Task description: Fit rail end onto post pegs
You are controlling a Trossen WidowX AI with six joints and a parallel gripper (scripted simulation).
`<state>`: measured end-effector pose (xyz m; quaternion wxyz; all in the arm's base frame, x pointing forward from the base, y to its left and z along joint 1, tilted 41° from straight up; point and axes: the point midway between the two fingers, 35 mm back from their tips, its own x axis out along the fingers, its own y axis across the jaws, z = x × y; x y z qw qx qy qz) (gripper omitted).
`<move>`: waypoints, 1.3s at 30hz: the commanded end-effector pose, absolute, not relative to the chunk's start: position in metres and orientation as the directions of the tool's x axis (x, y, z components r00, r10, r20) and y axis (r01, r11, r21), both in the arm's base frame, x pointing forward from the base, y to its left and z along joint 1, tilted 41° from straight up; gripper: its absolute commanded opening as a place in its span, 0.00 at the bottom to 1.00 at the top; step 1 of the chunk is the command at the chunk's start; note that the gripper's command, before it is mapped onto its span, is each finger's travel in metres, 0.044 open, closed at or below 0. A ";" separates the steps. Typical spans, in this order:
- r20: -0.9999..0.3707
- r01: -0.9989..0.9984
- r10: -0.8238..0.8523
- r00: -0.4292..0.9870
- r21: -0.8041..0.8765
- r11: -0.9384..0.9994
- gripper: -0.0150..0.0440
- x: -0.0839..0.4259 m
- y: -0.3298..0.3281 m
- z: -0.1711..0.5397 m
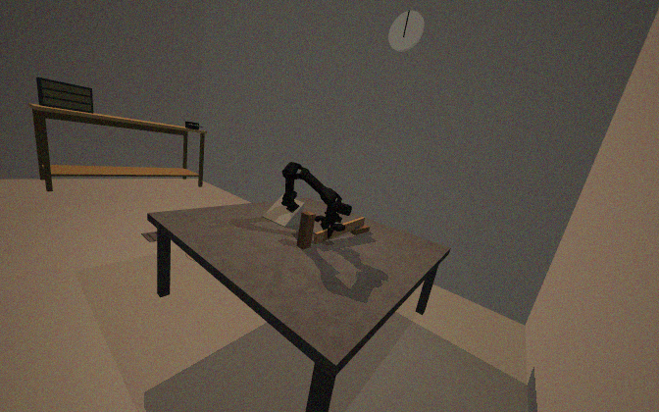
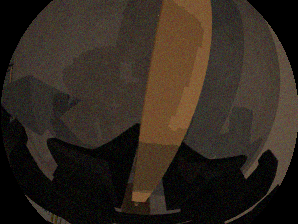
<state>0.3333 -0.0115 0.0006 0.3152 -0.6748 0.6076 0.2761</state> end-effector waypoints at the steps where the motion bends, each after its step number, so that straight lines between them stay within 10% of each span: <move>1: -0.753 -0.994 -0.649 0.110 -0.089 -0.065 0.25 0.333 -0.011 0.001; 39: -0.753 -0.994 -0.648 0.110 -0.089 -0.065 0.25 0.333 0.002 0.016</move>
